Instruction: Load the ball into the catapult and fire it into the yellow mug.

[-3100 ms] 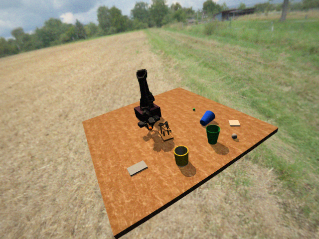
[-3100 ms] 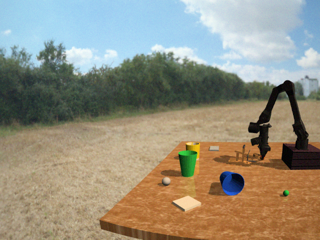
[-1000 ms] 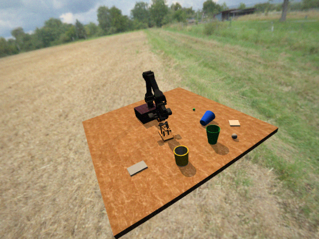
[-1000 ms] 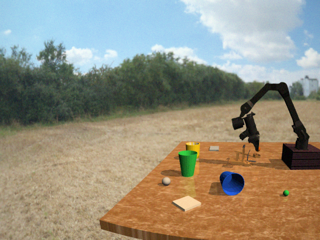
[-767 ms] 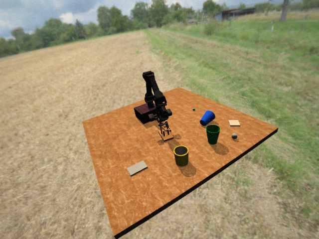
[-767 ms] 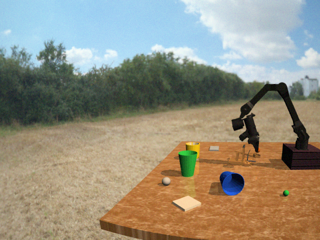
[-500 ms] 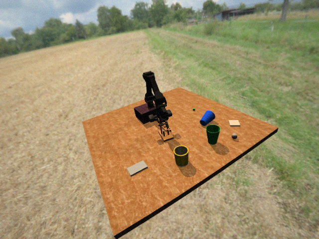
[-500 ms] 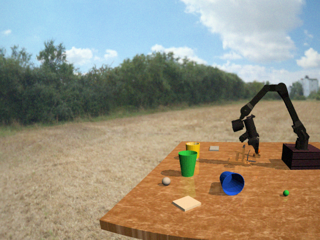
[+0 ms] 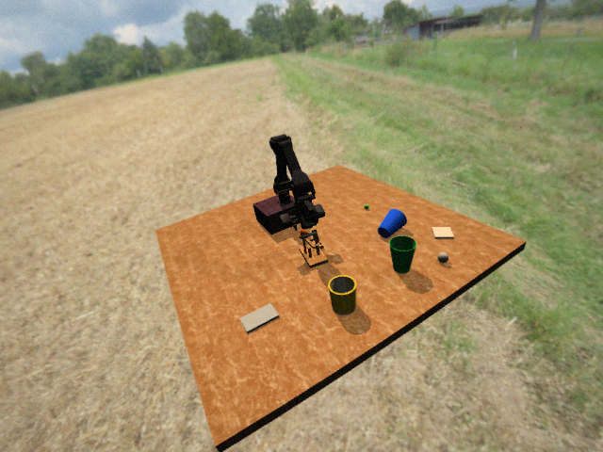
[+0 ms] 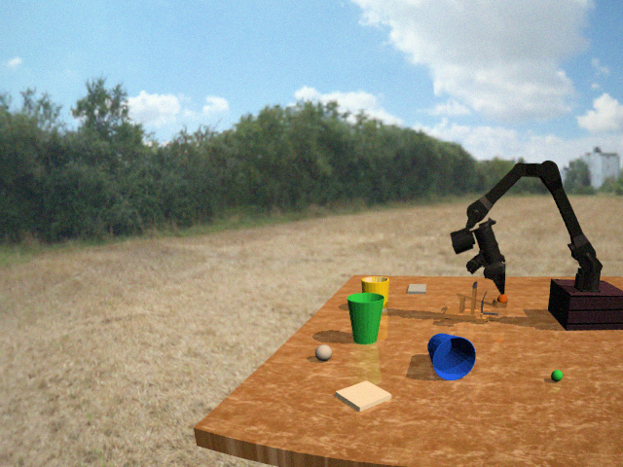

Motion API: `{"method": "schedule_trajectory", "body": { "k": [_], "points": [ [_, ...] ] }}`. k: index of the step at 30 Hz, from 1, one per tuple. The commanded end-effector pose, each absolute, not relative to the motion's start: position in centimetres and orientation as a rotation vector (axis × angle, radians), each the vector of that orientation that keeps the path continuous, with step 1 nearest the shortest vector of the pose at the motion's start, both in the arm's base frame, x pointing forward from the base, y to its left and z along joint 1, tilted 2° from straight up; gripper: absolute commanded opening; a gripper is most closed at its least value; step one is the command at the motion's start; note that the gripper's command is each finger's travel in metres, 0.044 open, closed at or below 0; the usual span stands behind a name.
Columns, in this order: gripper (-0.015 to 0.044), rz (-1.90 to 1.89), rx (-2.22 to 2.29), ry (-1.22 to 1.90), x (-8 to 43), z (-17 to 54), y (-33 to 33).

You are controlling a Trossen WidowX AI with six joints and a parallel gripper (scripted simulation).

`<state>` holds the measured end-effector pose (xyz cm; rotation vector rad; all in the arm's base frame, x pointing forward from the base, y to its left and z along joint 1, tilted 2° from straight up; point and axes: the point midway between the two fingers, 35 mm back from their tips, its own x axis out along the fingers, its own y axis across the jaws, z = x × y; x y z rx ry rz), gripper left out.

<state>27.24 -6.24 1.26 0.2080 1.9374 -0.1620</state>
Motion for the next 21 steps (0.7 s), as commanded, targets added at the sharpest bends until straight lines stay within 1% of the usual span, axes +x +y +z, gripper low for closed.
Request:
{"method": "schedule_trajectory", "body": {
  "k": [1, 4, 5, 6, 8, 21],
  "points": [
    [0.0368, -0.167, 0.210, 1.912, 28.1, 6.3, -6.4],
    [0.0440, -0.168, 0.213, 1.919, 27.7, 10.9, -6.2],
    [0.0440, -0.168, 0.213, 1.919, 27.7, 11.2, -6.2],
    [0.0440, -0.163, 0.205, 1.915, 28.1, 8.7, -6.4],
    [0.0440, -0.160, 0.205, 1.869, 29.5, 8.7, -6.7],
    [0.0440, -0.132, 0.181, 1.416, 43.0, 11.4, -10.0]
  ]
}}
